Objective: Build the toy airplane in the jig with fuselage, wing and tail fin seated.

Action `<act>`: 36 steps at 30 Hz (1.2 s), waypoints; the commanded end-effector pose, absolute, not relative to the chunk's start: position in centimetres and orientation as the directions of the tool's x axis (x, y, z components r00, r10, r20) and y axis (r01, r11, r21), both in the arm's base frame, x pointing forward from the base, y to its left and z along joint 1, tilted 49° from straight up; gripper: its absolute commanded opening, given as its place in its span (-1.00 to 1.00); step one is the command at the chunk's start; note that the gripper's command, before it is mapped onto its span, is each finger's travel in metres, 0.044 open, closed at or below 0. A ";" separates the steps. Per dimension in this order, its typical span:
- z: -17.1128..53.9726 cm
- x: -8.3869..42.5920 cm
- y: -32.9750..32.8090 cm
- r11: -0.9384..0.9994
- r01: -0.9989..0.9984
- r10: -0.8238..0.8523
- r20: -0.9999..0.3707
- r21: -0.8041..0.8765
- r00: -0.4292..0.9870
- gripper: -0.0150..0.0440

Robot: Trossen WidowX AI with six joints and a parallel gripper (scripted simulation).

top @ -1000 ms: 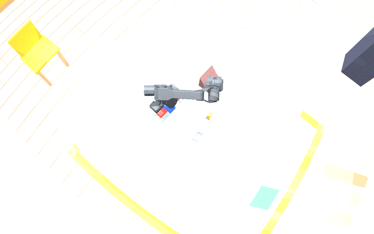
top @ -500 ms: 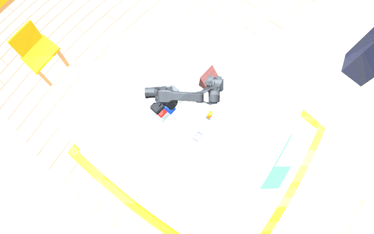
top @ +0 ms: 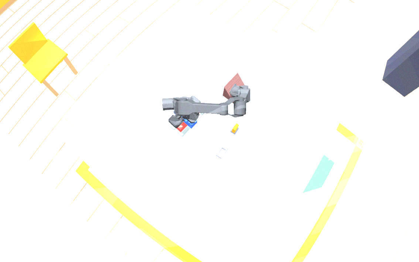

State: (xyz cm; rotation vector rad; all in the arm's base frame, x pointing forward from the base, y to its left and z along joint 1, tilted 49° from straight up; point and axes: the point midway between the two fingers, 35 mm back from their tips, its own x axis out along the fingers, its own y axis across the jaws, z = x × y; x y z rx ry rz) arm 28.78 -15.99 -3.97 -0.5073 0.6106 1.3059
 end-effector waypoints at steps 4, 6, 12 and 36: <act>-4.0 28.8 -16.0 0.195 -0.981 0.727 -0.671 -0.006 0.148 0.14; -4.0 28.8 -16.0 0.195 -0.981 0.727 -0.671 -0.006 0.148 0.32; -4.0 28.8 -16.0 0.195 -0.981 0.727 -0.671 -0.006 0.148 0.86; 1.6 27.7 -22.4 0.238 -0.970 0.726 -0.671 0.043 0.148 1.00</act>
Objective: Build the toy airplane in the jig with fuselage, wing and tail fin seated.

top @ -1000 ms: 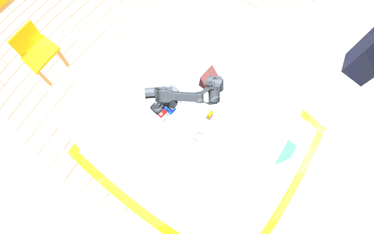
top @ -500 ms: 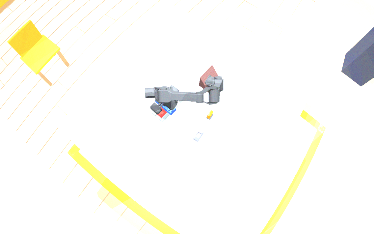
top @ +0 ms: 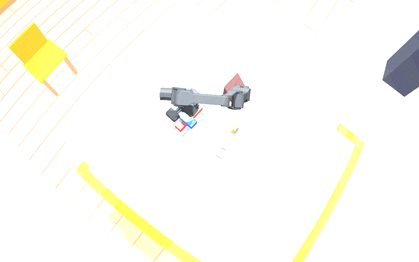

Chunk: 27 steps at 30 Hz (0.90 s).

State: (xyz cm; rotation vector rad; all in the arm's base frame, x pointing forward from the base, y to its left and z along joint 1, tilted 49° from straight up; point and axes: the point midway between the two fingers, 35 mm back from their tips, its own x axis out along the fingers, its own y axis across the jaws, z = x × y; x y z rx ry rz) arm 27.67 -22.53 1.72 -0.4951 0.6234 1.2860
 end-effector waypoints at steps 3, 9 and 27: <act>1.6 27.7 -22.5 0.398 -0.888 0.725 -0.672 0.232 0.149 1.00; 1.7 27.7 -22.6 0.640 -0.515 0.723 -0.675 0.570 0.150 1.00; 2.5 27.7 -22.1 0.688 -0.035 0.720 -0.677 0.724 0.151 1.00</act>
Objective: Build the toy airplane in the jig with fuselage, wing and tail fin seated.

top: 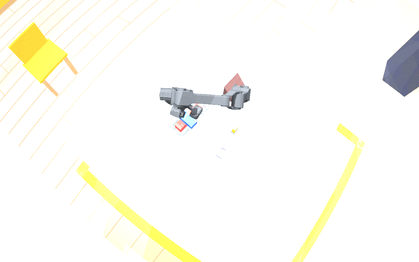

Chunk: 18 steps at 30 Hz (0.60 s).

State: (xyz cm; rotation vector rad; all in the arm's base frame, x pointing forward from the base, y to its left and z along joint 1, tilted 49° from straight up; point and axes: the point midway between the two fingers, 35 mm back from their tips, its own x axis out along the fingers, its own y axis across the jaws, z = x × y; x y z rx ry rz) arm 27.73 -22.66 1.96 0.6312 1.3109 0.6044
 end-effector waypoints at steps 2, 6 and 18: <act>4.5 27.7 -20.5 0.689 -0.031 0.720 -0.678 0.724 0.150 1.00; 8.2 27.0 -16.5 0.688 -0.024 0.720 -0.678 0.725 0.149 1.00; 14.7 20.9 -3.9 0.676 -0.007 0.730 -0.668 0.737 0.145 1.00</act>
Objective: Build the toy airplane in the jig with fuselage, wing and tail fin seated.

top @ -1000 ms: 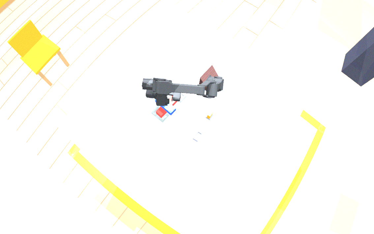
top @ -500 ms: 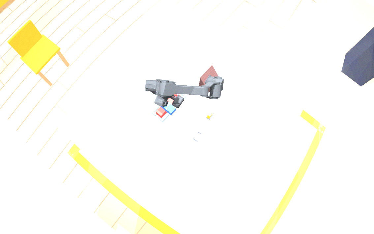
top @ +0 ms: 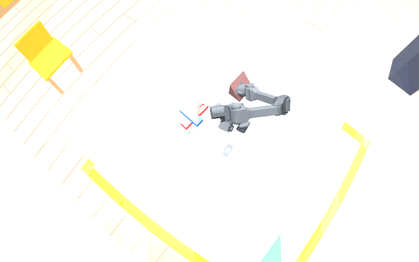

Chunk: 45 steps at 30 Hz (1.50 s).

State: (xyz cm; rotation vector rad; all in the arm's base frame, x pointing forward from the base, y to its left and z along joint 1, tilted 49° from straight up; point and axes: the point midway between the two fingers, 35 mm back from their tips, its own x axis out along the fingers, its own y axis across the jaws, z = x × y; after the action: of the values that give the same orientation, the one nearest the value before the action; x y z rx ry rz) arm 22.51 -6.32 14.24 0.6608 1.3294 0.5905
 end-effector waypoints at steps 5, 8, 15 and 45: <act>15.1 17.6 0.2 0.668 -0.004 0.737 -0.661 0.744 0.142 1.00; 15.1 17.5 0.4 0.668 -0.004 0.737 -0.661 0.744 0.142 1.00; 14.1 17.7 1.5 0.668 -0.004 0.737 -0.660 0.745 0.143 1.00; 11.1 18.4 4.9 0.668 -0.005 0.736 -0.661 0.744 0.144 1.00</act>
State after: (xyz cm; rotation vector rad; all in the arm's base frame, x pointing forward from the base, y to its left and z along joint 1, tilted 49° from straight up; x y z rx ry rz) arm 18.47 4.47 11.40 0.6780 1.3310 0.5965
